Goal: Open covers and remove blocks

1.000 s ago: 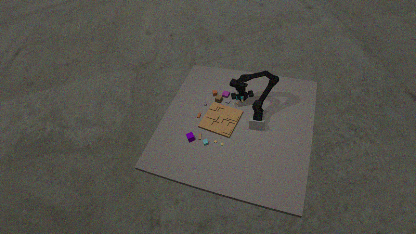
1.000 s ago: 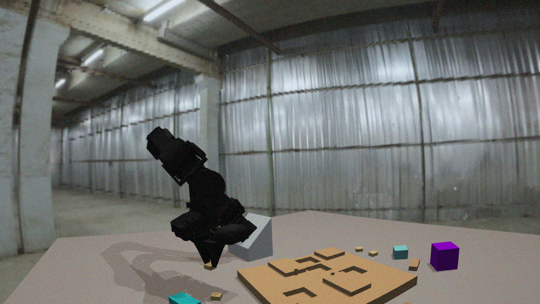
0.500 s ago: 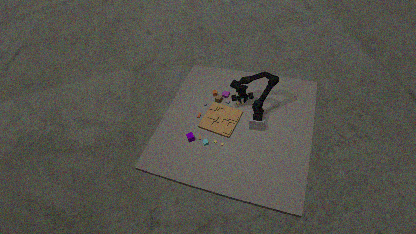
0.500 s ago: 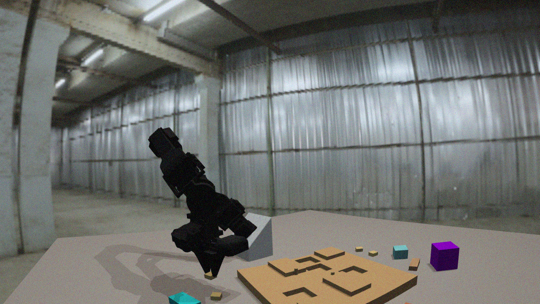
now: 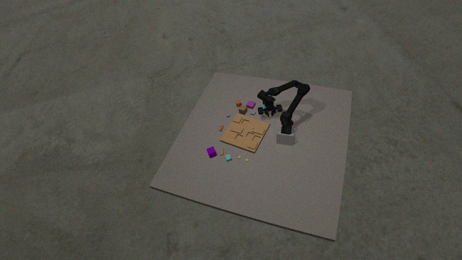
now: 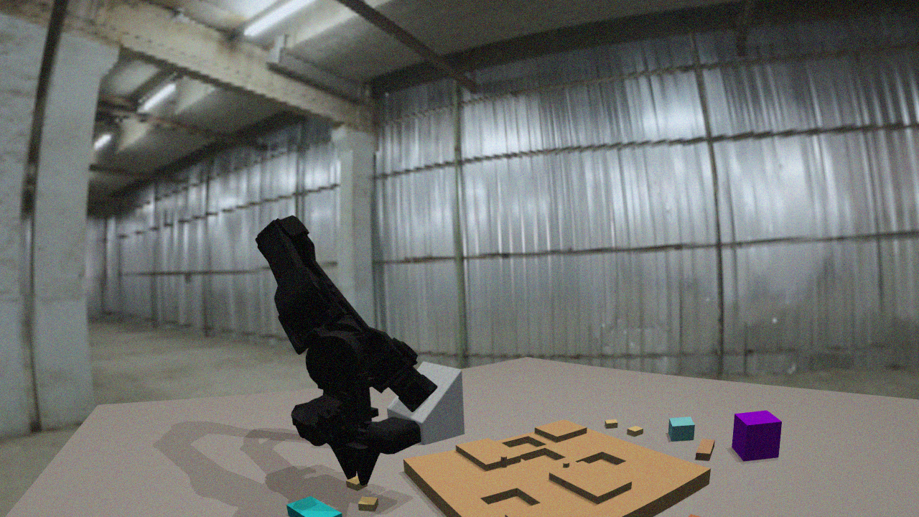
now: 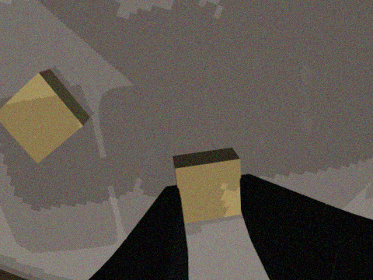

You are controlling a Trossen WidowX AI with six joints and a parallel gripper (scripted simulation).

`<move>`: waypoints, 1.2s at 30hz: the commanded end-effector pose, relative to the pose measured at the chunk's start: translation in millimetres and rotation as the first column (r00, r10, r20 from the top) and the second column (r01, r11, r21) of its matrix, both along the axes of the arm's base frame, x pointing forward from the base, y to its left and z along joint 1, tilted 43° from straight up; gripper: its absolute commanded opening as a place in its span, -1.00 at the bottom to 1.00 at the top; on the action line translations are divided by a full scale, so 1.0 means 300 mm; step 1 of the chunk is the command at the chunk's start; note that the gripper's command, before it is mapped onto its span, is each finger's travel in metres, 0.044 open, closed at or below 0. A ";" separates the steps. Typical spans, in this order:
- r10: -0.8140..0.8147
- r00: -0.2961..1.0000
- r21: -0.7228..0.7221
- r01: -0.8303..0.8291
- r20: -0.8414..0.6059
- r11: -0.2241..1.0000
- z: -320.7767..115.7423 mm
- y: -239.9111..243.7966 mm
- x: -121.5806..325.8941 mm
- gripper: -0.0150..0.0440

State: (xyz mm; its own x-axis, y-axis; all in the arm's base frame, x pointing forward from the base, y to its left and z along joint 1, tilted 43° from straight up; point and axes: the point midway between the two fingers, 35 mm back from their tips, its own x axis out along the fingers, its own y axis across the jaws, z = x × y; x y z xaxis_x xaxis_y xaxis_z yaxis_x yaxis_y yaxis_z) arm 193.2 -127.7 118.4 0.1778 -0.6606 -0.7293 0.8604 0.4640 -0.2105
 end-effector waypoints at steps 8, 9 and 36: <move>0.000 1.000 -0.003 0.000 0.000 1.000 -0.008 -0.010 -0.002 0.05; 0.000 1.000 -0.003 0.000 0.000 1.000 -0.008 -0.010 -0.002 0.14; 0.000 1.000 0.011 0.000 -0.009 1.000 0.118 0.121 -0.029 1.00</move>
